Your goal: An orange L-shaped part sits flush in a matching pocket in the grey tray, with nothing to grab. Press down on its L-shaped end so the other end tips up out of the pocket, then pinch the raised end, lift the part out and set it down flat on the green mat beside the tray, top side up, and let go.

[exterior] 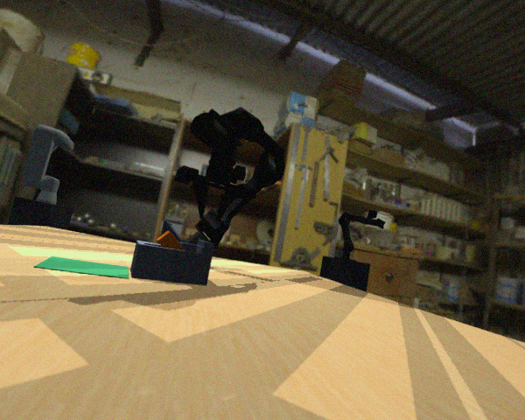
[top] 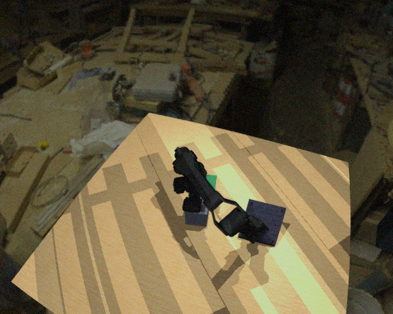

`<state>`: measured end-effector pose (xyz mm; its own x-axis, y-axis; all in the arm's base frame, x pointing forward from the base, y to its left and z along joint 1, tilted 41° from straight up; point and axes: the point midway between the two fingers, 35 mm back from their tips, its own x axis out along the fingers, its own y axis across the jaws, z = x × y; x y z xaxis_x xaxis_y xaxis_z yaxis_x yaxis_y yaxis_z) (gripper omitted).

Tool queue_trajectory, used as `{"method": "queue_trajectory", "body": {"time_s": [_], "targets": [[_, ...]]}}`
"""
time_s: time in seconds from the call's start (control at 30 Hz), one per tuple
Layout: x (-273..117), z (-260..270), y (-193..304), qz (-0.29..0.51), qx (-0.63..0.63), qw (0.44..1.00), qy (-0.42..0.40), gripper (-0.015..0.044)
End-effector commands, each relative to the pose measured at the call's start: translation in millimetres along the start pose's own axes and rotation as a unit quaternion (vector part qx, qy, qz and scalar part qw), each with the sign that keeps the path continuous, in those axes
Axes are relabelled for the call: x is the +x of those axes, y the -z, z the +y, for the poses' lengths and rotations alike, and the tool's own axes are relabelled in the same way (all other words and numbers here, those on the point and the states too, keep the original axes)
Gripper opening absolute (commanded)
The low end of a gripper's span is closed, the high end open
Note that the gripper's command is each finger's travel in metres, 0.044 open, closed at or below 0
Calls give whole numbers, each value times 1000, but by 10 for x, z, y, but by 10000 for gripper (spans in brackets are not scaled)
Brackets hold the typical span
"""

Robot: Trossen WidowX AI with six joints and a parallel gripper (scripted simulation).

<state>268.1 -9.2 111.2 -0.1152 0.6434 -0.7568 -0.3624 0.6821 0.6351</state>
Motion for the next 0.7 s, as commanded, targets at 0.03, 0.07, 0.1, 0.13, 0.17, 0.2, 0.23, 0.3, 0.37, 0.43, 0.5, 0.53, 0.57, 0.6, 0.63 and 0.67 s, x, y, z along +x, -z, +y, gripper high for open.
{"method": "queue_trajectory", "body": {"time_s": [0.03,0.07,0.1,0.13,0.17,0.2,0.23,0.3,0.37,0.43,0.5,0.53,0.57,0.6,0.63,0.67], "targets": [[-68,1,10,7,-3,1000,-3,180],[-36,5,10,1,0,1000,-2,180],[-36,5,10,1,0,1000,-2,180],[-36,5,10,1,0,1000,-2,180],[-36,5,10,1,0,1000,-2,180],[-36,5,10,1,0,1000,-2,180],[-36,5,10,1,0,1000,-2,180],[-36,5,10,1,0,1000,-2,180],[-36,5,10,1,0,1000,-2,180],[-36,5,10,1,0,1000,-2,180],[-36,5,10,1,0,1000,-2,180],[-36,5,10,1,0,1000,-2,180],[-36,5,10,1,0,1000,-2,180],[-36,5,10,1,0,1000,-2,180],[-36,5,10,1,0,1000,-2,180],[-36,5,10,1,0,1000,-2,180]]}}
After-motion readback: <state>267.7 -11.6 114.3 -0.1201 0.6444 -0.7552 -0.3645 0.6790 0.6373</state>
